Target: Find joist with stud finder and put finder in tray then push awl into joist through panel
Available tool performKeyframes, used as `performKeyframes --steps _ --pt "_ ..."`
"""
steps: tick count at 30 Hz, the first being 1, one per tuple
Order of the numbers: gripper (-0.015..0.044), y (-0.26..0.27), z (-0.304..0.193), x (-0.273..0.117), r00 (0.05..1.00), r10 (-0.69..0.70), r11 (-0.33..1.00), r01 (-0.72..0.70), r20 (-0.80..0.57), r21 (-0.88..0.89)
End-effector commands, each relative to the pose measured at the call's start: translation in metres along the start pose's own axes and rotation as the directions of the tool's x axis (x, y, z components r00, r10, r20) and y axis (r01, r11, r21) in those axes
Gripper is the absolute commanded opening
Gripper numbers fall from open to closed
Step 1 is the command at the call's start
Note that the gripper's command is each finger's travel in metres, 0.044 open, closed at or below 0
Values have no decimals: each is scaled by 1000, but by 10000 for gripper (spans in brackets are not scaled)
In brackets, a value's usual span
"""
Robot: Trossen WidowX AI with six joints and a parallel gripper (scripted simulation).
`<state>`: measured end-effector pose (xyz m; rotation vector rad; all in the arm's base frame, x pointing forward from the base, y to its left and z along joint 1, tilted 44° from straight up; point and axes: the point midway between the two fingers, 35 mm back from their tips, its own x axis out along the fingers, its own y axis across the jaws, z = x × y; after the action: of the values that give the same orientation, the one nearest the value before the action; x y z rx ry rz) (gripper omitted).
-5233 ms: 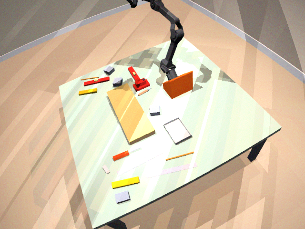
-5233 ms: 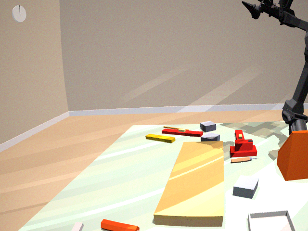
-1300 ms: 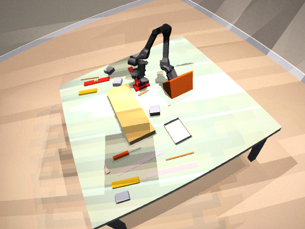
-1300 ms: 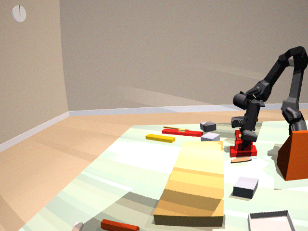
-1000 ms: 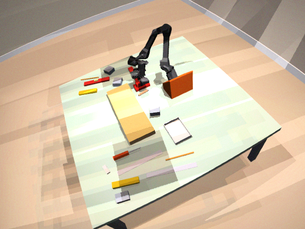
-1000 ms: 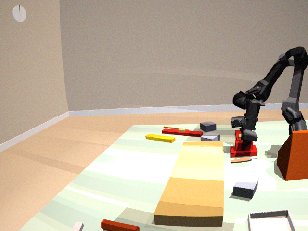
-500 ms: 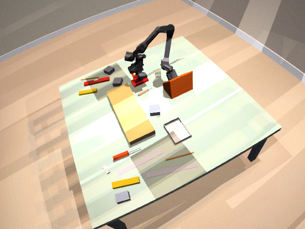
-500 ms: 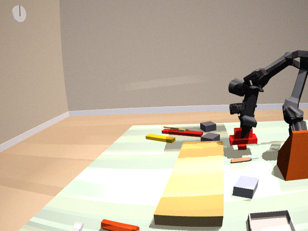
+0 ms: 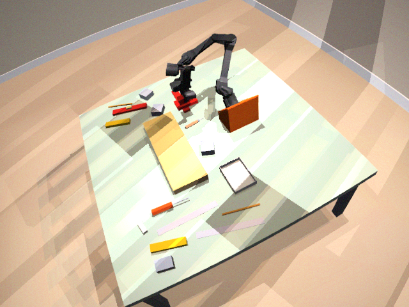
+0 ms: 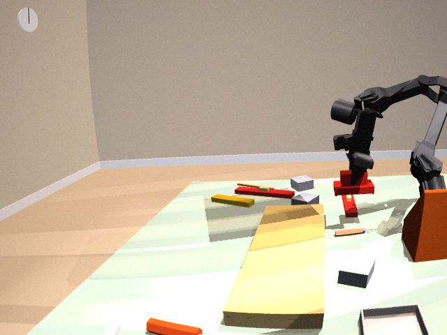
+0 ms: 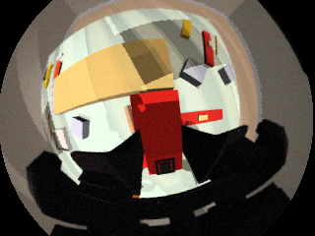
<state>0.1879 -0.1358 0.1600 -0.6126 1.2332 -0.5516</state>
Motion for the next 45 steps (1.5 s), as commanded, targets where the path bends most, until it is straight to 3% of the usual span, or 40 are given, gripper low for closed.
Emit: performKeyframes --steps 1,36,45 --pt "0 -6 14 -3 1000 -5 1000 4 10 9" --pt "0 -4 161 25 1000 -5 1000 5 17 14" --pt "0 -2 167 30 1000 -5 1000 4 17 14"
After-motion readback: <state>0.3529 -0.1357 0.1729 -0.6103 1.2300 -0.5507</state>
